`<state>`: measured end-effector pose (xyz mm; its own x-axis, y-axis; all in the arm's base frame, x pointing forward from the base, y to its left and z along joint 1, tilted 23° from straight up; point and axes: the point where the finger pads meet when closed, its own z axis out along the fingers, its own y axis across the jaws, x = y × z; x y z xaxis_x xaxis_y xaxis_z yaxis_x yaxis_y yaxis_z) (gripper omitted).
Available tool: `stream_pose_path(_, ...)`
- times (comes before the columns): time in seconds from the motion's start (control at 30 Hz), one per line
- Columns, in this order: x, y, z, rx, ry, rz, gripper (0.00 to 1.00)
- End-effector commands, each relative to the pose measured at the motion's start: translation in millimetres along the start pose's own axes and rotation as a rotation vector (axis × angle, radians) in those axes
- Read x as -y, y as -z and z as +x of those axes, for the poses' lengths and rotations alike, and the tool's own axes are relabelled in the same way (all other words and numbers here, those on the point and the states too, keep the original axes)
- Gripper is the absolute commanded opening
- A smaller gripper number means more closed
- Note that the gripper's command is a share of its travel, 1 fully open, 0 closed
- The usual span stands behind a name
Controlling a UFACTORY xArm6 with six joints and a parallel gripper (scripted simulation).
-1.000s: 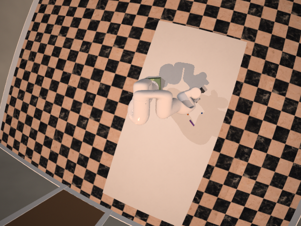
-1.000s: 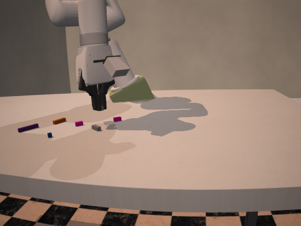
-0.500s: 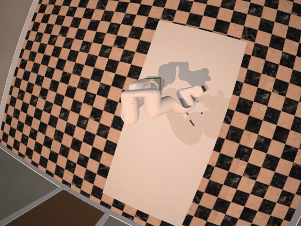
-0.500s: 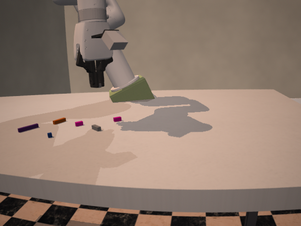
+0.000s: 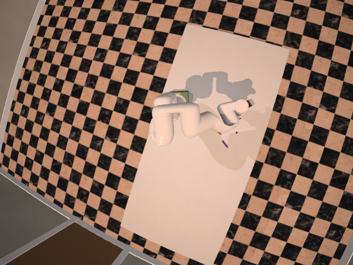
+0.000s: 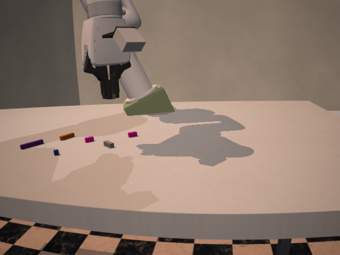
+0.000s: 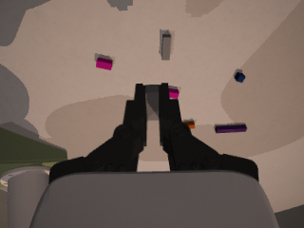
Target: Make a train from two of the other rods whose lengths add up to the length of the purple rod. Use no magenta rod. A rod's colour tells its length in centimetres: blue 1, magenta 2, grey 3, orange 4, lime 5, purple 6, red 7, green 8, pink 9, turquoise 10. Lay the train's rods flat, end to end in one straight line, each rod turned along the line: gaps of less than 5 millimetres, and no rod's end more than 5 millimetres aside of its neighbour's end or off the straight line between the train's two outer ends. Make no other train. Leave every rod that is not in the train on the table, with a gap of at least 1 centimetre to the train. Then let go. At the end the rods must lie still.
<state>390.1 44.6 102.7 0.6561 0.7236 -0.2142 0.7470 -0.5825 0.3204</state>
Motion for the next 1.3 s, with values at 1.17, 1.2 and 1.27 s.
stream_pose_path(1.17,-19,-62,34,0.009,-0.044,0.000,0.04)
stream_pose_path(1.2,-19,-66,34,0.009,-0.044,0.000,0.04)
stream_pose_path(1.27,-19,-74,34,0.009,-0.044,0.000,0.04)
